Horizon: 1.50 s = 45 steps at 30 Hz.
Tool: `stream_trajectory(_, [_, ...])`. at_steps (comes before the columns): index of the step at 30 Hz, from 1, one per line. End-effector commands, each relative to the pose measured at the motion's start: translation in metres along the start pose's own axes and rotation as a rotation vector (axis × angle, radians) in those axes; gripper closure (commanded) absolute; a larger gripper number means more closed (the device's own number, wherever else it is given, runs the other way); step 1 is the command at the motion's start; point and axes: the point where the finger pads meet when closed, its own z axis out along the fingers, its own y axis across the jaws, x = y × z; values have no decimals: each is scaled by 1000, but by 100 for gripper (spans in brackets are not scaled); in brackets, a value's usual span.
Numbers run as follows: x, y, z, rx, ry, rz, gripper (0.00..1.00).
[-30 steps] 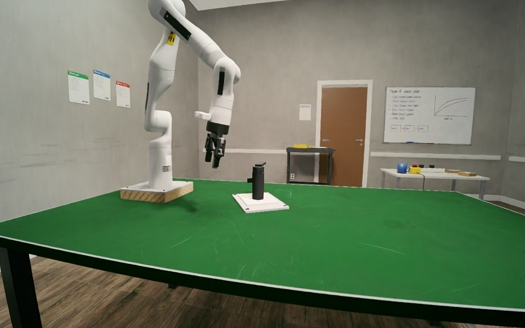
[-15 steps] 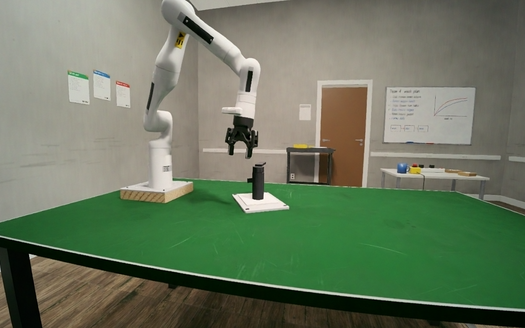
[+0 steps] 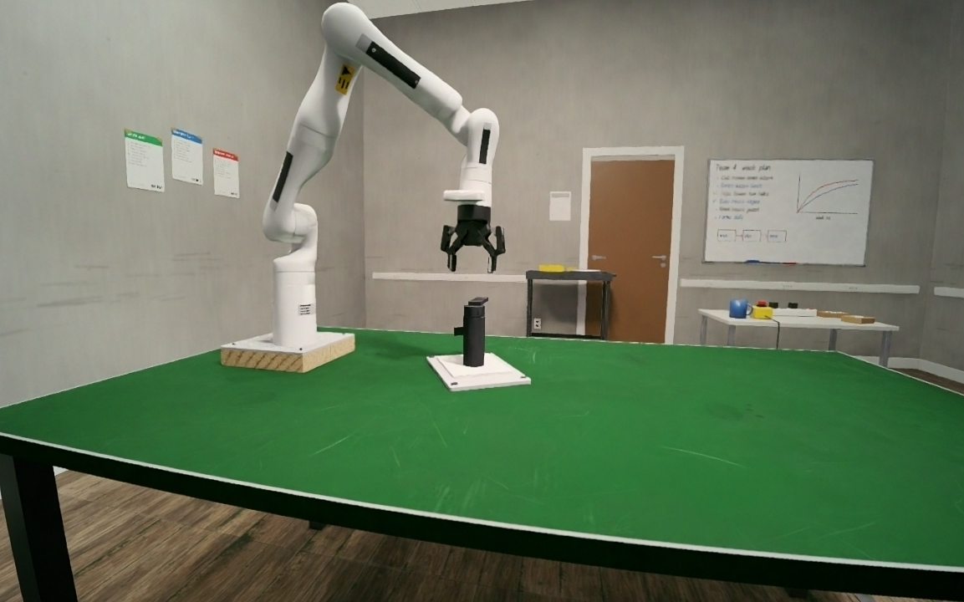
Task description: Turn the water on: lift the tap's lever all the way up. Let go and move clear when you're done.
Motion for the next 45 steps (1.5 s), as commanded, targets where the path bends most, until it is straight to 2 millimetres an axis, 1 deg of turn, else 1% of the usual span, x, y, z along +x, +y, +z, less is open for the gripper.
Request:
stream_trajectory(1, [-41,-3,-10,21,-13,-105,0])
stream_trajectory(2, [-49,-3,-13,26,-17,-127,0])
stream_trajectory(4, [-49,-3,-13,26,-17,-127,0])
stream_trajectory(7, [-60,-3,-16,33,-21,-158,0])
stream_trajectory(16, [-61,-3,-17,33,-22,-161,0])
stream_trajectory(17, [-61,-3,-17,33,-22,-161,90])
stream_trajectory(45, [-61,-3,-17,33,-22,-161,90])
